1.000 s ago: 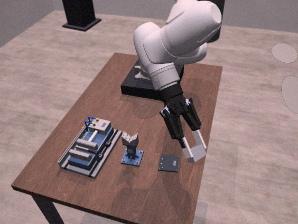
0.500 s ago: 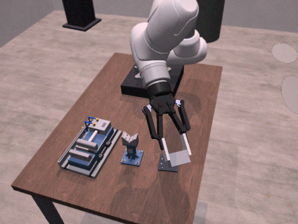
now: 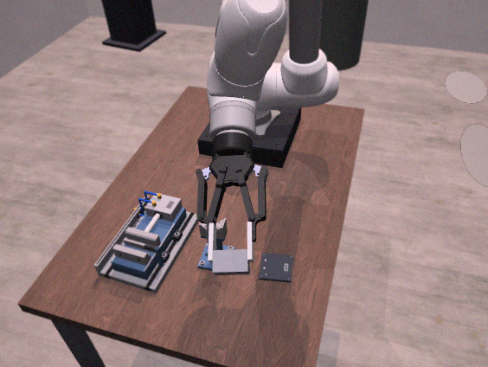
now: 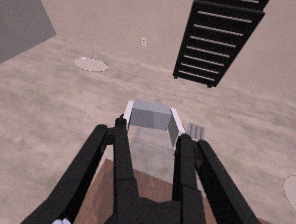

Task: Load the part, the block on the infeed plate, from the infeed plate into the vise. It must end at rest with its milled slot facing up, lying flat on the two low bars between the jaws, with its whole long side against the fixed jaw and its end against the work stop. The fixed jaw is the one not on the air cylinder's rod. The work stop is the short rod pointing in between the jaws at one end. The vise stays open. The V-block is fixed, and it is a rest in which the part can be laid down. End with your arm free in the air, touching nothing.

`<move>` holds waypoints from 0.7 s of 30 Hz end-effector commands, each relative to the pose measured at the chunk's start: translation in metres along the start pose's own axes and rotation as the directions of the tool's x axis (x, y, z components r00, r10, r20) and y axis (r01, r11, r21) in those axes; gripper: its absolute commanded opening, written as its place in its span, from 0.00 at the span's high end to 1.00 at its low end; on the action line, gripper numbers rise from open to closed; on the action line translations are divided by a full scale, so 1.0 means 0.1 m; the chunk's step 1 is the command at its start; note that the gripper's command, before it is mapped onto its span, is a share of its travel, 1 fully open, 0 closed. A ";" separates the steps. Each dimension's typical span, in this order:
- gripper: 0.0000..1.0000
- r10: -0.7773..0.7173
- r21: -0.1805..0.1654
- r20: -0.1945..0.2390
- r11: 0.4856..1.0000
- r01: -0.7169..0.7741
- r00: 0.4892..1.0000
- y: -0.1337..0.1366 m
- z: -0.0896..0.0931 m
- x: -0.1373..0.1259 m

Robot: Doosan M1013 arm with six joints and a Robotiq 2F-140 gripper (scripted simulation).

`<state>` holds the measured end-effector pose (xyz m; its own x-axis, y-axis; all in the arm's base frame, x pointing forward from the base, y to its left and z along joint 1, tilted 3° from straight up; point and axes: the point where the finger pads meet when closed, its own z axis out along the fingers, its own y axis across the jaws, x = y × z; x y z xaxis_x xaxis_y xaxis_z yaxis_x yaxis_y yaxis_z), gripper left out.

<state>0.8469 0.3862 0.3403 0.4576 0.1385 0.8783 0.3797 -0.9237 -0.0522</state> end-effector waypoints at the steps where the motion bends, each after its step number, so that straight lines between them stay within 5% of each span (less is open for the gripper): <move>1: 1.00 0.072 -0.052 -0.017 0.996 -0.073 0.997 0.21 -0.03 0.04; 8: 1.00 0.267 -0.205 -0.044 0.941 -0.270 0.963 0.82 -0.12 -0.05; 21: 1.00 0.493 -0.385 -0.080 0.787 -0.483 0.866 1.47 -0.34 -0.42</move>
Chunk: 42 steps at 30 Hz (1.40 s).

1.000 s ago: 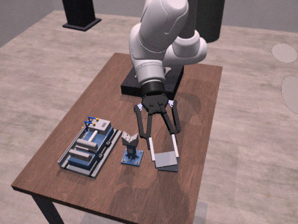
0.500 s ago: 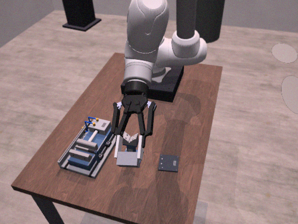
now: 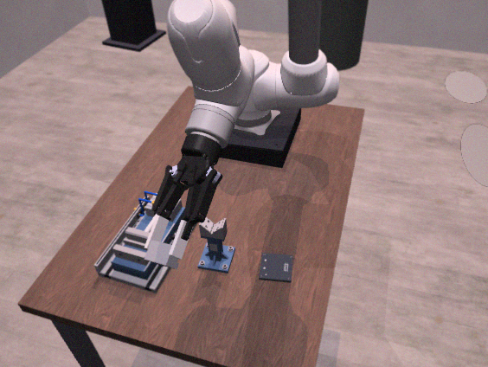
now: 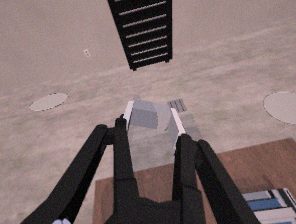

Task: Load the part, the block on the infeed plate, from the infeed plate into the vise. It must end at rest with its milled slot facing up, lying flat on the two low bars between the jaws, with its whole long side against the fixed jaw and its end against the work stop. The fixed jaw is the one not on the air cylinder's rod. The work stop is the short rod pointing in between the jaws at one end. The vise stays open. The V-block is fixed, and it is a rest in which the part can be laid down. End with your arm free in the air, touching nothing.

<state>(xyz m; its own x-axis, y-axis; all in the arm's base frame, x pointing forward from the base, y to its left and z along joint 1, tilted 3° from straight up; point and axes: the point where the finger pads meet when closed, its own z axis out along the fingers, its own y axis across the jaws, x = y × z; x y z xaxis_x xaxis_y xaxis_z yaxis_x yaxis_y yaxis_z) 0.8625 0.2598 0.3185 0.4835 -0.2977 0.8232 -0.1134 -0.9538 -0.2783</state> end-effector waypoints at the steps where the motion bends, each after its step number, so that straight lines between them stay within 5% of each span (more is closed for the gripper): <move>1: 1.00 0.099 -0.123 0.057 0.988 -0.091 0.993 0.37 -0.04 -0.02; 9: 1.00 0.273 -0.281 0.082 0.929 -0.241 0.958 0.89 -0.14 -0.25; 14: 1.00 0.320 -0.324 0.088 0.905 -0.277 0.943 1.01 -0.18 -0.34; 28: 1.00 0.590 -0.577 0.117 0.695 -0.429 0.799 1.58 -0.60 -1.04; 42: 1.00 0.742 -0.720 0.129 0.526 -0.452 0.658 1.70 -1.01 -1.58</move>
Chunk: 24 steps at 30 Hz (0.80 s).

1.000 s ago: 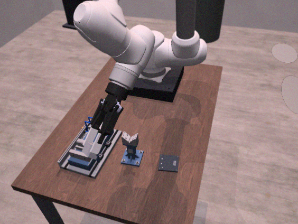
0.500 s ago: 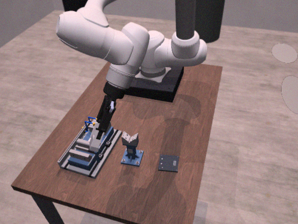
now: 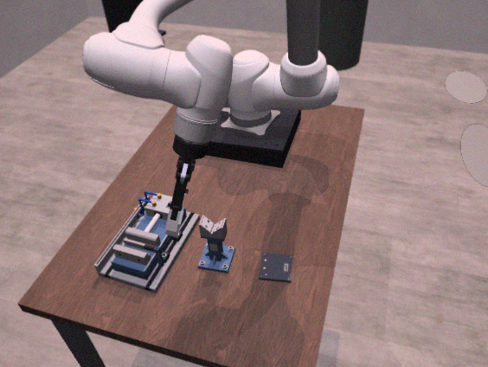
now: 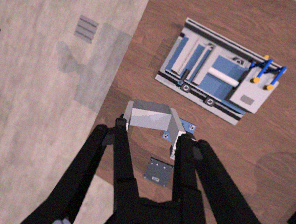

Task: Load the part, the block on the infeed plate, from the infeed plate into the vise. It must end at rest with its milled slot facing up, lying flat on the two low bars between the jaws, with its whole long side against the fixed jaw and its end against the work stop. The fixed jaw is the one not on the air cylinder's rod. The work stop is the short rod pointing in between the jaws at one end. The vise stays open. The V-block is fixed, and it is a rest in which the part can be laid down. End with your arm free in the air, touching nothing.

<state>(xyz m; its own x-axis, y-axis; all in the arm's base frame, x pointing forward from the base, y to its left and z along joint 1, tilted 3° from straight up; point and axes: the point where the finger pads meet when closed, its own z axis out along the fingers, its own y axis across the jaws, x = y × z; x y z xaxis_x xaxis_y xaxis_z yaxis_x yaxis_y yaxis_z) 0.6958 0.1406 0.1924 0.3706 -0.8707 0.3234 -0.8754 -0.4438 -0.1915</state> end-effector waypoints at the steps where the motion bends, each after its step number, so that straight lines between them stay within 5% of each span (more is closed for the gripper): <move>1: 1.00 0.053 -0.058 0.057 0.997 -0.050 0.997 0.19 -0.04 -0.09; 17: 1.00 0.161 -0.192 0.170 0.973 -0.128 0.972 0.57 -0.12 -0.45; 24: 1.00 0.186 -0.222 0.196 0.965 -0.141 0.963 0.64 -0.15 -0.54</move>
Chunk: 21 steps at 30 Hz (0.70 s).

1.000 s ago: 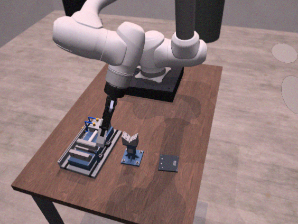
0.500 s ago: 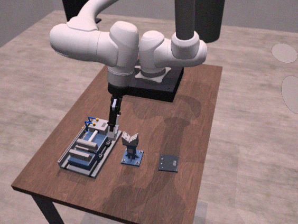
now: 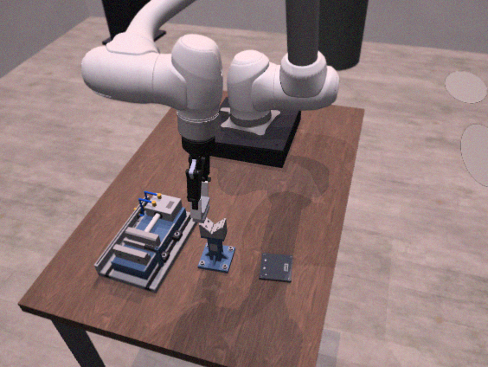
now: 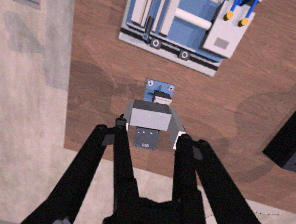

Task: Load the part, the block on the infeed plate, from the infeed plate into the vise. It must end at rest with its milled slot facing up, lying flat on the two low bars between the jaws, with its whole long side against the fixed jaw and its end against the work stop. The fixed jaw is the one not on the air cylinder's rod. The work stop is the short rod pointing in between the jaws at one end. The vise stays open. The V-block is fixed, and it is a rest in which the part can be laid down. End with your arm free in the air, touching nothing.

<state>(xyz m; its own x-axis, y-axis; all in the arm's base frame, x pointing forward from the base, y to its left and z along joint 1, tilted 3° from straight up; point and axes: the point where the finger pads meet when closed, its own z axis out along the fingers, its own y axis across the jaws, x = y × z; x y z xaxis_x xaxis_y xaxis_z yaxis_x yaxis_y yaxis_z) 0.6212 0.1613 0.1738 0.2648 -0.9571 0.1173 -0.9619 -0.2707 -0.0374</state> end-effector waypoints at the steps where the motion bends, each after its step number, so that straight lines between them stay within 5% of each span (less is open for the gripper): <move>1: 1.00 0.015 -0.019 0.028 1.000 -0.015 1.000 0.08 -0.03 -0.04; 21: 1.00 0.044 -0.061 0.073 0.997 -0.039 0.996 0.21 -0.04 -0.16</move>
<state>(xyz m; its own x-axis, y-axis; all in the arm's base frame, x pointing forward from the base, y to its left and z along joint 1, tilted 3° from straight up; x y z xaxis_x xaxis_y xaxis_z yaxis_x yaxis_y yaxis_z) 0.5998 0.1721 0.1727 0.2299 -0.9717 0.0546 -0.9732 -0.2295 0.0146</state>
